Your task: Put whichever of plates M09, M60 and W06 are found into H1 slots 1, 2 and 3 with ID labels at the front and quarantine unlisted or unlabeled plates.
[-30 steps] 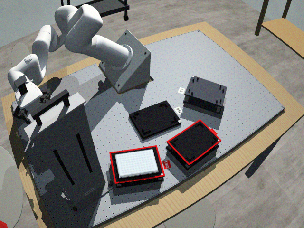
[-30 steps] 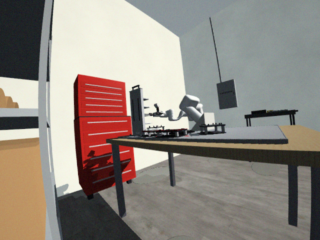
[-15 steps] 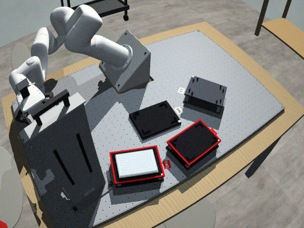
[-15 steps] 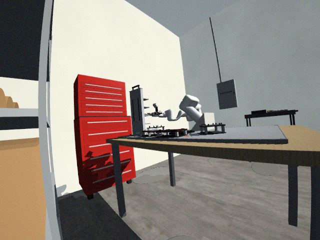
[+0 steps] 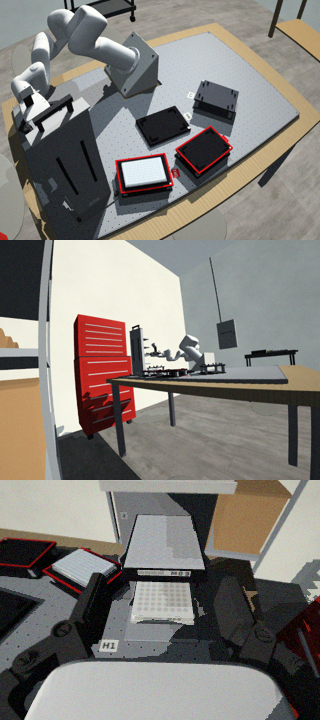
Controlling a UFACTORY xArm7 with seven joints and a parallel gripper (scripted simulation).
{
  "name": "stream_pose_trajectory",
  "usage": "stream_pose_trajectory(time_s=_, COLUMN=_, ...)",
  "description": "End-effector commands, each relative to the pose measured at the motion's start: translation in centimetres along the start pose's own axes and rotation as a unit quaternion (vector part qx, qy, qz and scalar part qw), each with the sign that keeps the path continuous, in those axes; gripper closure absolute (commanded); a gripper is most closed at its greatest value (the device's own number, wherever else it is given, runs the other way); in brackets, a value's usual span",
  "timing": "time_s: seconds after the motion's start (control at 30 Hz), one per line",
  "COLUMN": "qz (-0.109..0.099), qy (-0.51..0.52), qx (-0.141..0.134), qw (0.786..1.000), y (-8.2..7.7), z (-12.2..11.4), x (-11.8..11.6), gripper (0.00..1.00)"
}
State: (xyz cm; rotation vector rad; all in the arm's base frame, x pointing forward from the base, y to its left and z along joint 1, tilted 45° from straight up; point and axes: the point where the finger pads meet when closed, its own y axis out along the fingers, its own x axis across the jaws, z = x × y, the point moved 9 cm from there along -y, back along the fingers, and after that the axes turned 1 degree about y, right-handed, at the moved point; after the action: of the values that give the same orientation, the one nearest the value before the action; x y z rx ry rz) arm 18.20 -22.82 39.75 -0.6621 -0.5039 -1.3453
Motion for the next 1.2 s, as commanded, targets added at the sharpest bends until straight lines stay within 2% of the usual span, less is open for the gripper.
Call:
stream_pose_trajectory(time_s=0.0, qz=0.0, qy=-0.001, qx=0.0, qw=1.0, y=0.6, z=0.1, x=0.0, gripper=0.0)
stream_pose_trajectory(time_s=0.3, qz=0.0, qy=-0.001, qx=0.0, qw=1.0, y=2.1, z=0.1, x=0.0, gripper=0.0)
stream_pose_trajectory(time_s=0.7, qz=0.0, qy=-0.001, qx=0.0, qw=1.0, y=2.1, z=0.1, x=0.0, gripper=0.0)
stream_pose_trajectory(time_s=1.17, qz=0.0, qy=-0.001, qx=0.0, qw=1.0, y=2.9, z=0.1, x=0.0, gripper=0.0)
